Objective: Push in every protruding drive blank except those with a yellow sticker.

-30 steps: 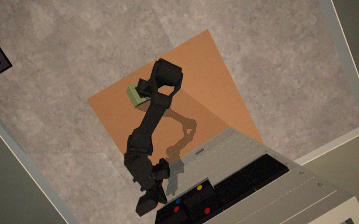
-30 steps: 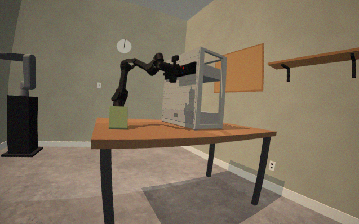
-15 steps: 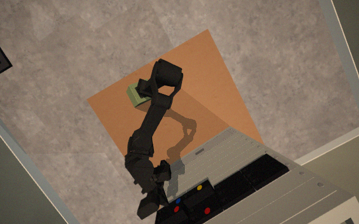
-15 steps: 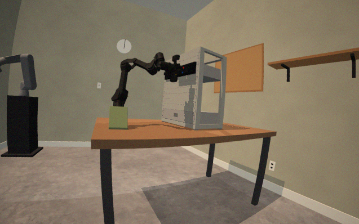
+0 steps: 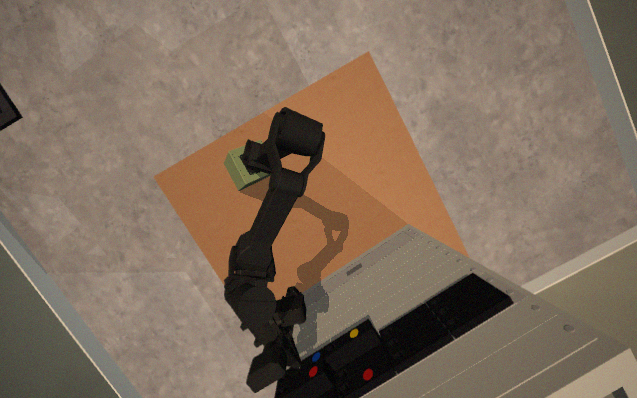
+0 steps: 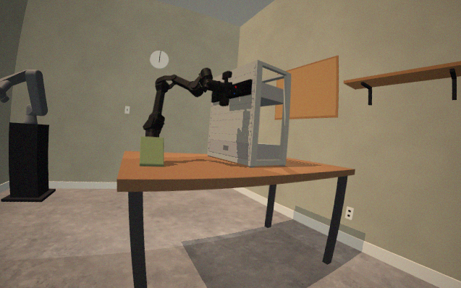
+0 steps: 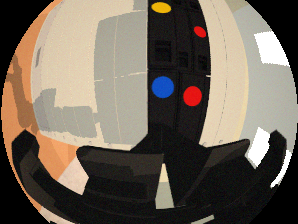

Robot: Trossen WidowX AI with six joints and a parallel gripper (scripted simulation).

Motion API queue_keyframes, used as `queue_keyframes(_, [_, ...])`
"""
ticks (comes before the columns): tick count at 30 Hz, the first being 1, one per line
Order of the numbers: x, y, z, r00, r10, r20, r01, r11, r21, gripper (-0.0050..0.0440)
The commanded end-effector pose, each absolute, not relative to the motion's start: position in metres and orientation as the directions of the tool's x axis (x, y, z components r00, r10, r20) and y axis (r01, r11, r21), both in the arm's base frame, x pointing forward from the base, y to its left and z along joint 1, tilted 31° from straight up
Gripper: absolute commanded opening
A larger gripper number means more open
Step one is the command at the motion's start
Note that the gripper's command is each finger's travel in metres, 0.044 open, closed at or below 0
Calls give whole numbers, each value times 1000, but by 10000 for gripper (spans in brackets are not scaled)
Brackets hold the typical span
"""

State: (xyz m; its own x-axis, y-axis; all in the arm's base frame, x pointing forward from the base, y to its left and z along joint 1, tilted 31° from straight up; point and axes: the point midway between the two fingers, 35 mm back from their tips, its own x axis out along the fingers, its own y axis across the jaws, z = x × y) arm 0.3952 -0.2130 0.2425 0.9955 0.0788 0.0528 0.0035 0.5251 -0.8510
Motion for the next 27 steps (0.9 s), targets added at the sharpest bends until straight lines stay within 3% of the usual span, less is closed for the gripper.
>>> queue_keyframes(1, [398,-214,253,995,77,71,22,509,-861,0])
queue_keyframes(27, [407,-214,255,995,77,71,22,509,-861,0])
